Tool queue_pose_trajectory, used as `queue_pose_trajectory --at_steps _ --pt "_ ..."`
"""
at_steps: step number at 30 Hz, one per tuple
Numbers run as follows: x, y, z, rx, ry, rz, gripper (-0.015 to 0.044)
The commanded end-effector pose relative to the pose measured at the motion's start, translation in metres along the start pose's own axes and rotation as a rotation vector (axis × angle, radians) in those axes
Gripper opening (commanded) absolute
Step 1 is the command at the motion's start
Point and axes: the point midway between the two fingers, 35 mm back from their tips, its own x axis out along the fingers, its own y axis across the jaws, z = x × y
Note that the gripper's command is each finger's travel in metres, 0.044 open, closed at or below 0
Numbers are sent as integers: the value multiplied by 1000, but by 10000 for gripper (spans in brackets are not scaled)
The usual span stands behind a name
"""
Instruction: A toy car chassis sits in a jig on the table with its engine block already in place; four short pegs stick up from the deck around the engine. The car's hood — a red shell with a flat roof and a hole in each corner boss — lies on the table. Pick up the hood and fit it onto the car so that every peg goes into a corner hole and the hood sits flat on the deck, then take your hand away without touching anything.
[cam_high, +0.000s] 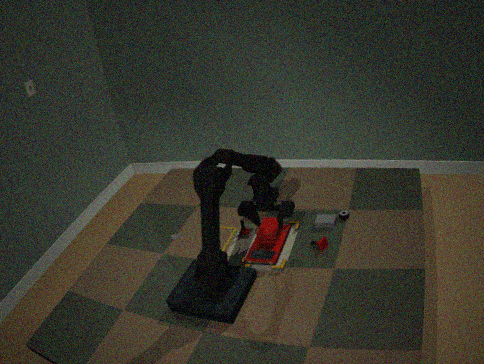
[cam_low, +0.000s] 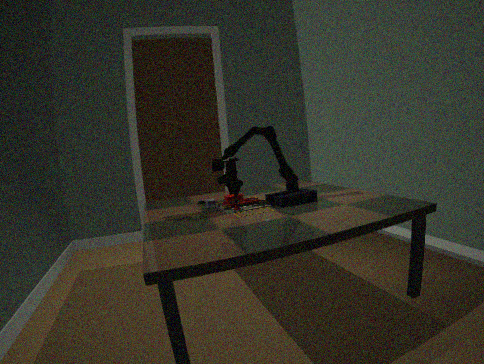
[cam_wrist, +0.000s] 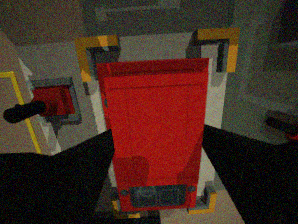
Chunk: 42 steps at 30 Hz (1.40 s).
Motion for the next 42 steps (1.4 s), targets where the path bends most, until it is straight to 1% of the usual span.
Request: queue_pose_trajectory --at_steps 1,42 --pt "-2 0 0 0 0 1 0" --pt "10 0 0 0 1 4 0"
